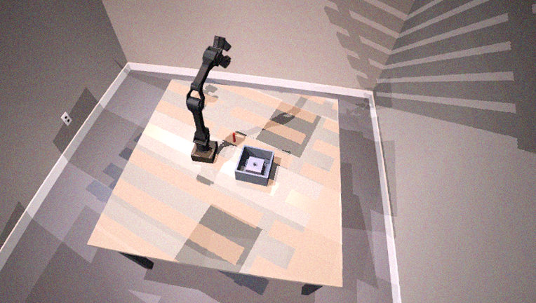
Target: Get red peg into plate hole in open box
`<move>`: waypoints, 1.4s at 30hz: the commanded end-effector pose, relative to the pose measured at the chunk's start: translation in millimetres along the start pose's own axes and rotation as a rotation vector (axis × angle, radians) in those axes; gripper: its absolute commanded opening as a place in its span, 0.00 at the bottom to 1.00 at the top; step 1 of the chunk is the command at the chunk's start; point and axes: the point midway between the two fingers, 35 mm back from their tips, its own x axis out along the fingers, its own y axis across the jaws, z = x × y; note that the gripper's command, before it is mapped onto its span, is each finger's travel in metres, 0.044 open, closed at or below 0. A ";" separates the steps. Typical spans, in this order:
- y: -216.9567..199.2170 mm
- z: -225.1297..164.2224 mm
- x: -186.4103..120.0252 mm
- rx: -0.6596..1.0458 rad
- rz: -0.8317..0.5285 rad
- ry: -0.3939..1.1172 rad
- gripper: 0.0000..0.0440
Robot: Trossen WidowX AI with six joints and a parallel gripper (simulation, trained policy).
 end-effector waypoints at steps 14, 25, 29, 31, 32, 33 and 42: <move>-40.7 184.7 -58.2 0.065 -0.111 -0.519 1.00; -115.4 267.8 -98.3 0.172 -0.346 -0.732 1.00; -142.9 285.8 -106.8 0.213 -0.439 -0.771 1.00; -155.7 293.3 -109.6 0.232 -0.483 -0.784 1.00; -161.8 296.8 -110.7 0.240 -0.504 -0.789 1.00; -167.7 300.0 -111.6 0.248 -0.524 -0.794 1.00; -210.4 326.6 -112.0 0.296 -0.664 -0.818 1.00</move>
